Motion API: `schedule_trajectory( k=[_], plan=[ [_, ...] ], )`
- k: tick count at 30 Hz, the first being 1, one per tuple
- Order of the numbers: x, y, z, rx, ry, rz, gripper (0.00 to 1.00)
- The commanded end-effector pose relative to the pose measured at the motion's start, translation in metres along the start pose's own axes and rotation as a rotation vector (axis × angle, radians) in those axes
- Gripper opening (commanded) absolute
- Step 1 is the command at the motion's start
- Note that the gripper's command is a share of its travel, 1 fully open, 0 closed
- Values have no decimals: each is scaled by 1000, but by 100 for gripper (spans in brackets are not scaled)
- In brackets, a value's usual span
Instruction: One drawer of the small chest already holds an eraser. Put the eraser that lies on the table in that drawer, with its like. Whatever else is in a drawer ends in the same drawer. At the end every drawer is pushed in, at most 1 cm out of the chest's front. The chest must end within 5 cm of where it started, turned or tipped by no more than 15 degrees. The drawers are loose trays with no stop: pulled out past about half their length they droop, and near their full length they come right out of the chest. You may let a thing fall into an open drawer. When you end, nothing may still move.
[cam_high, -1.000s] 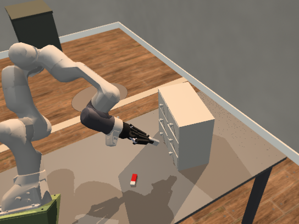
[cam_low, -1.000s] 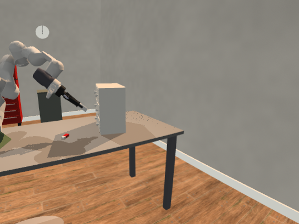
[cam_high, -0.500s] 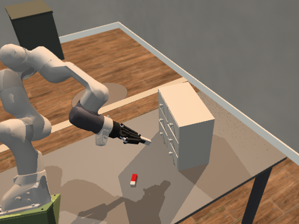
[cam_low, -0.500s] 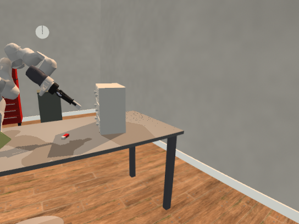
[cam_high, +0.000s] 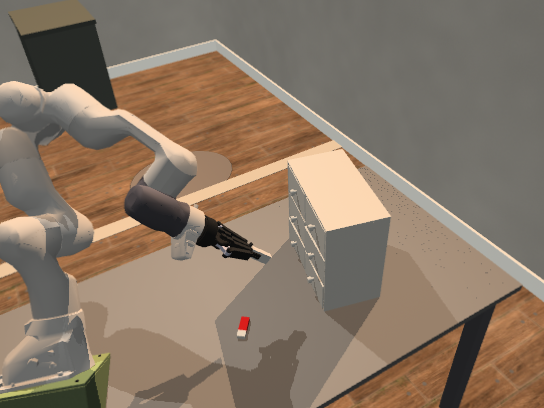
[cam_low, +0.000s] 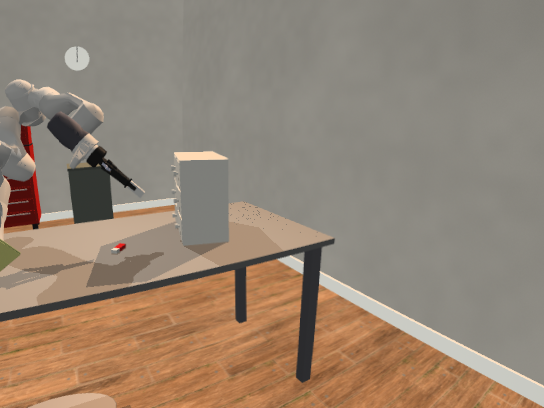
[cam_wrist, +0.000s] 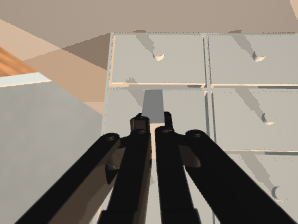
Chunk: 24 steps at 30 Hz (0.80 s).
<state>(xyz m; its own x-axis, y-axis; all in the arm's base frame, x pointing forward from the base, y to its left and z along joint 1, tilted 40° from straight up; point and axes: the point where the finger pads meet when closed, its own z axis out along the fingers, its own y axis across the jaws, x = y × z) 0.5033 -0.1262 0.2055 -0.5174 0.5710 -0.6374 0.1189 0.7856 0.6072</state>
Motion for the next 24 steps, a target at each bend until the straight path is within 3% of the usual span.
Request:
schedule_trajectory(
  k=[1, 3, 7, 18, 20, 24],
  plan=[
    [0, 2, -9, -9, 67, 56, 0],
    [0, 2, -9, -9, 67, 56, 0],
    [-1, 2, -22, -12, 152, 55, 0],
    [-1, 2, -81, -20, 504, 49, 0],
    [-1, 2, -81, -20, 504, 49, 0],
    [-2, 1, -101, -24, 630, 52, 0]
  ],
)
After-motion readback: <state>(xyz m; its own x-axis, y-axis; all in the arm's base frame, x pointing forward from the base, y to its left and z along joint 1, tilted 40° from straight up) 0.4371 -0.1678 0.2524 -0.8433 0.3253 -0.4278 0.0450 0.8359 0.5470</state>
